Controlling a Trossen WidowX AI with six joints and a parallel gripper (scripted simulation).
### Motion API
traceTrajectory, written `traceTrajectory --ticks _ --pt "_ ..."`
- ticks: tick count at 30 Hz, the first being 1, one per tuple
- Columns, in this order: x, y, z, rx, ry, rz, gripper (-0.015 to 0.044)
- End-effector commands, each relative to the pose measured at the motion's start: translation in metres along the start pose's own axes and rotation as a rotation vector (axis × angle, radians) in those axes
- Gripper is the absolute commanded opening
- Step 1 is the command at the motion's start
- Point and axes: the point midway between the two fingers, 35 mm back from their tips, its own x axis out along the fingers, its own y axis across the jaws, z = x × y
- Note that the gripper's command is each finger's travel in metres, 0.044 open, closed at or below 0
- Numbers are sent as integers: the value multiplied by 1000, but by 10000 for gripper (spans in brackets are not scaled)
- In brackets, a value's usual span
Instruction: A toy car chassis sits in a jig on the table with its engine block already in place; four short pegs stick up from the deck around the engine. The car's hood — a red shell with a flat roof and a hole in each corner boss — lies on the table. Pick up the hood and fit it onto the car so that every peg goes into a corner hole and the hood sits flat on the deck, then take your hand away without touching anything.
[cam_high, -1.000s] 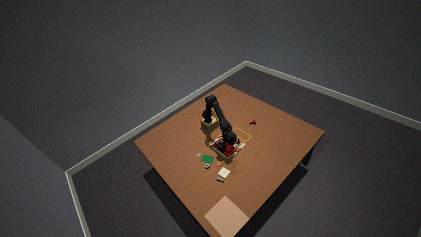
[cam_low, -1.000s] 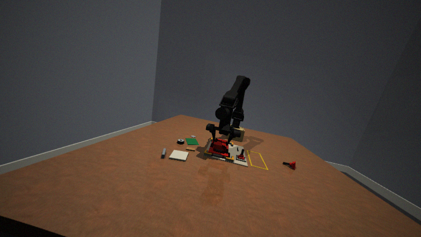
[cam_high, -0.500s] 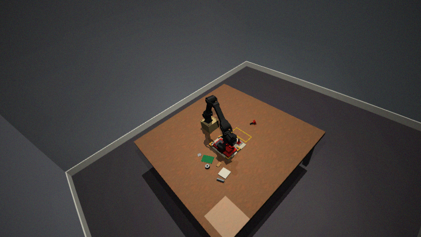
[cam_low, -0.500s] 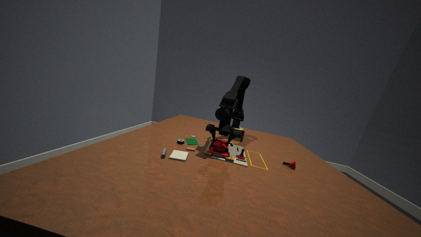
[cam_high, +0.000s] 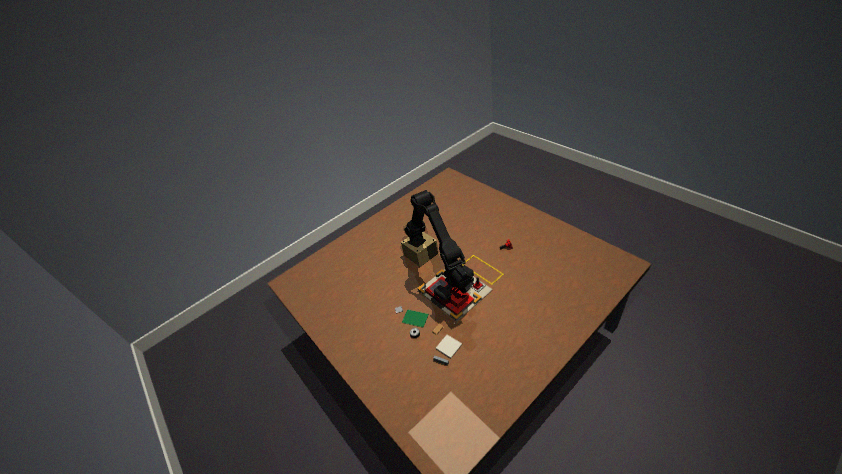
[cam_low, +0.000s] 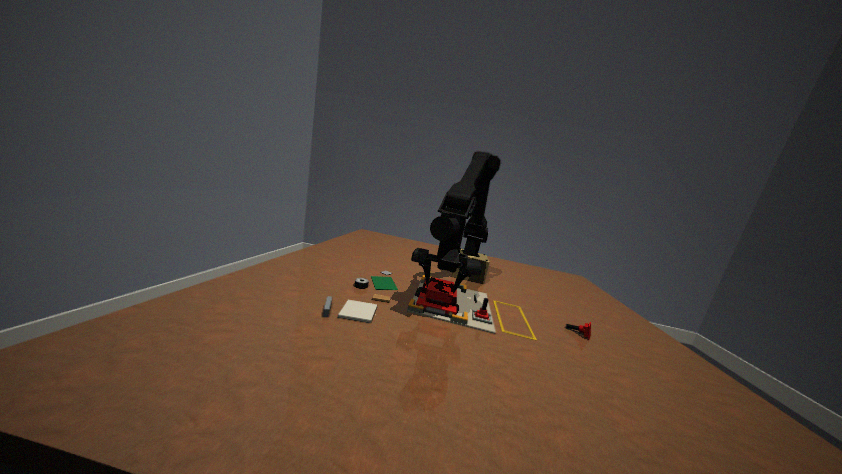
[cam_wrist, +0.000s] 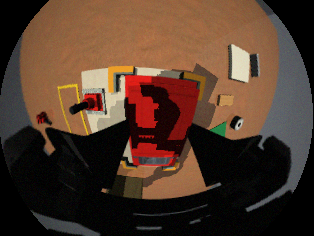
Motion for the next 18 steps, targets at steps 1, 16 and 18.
traceTrajectory --ticks 1,16,18 --pt "-2 0 0 -3 2 -2 0" --pt "-4 0 -1 -4 -3 -1 0" --pt "-3 -1 -1 -4 -5 -1 0"
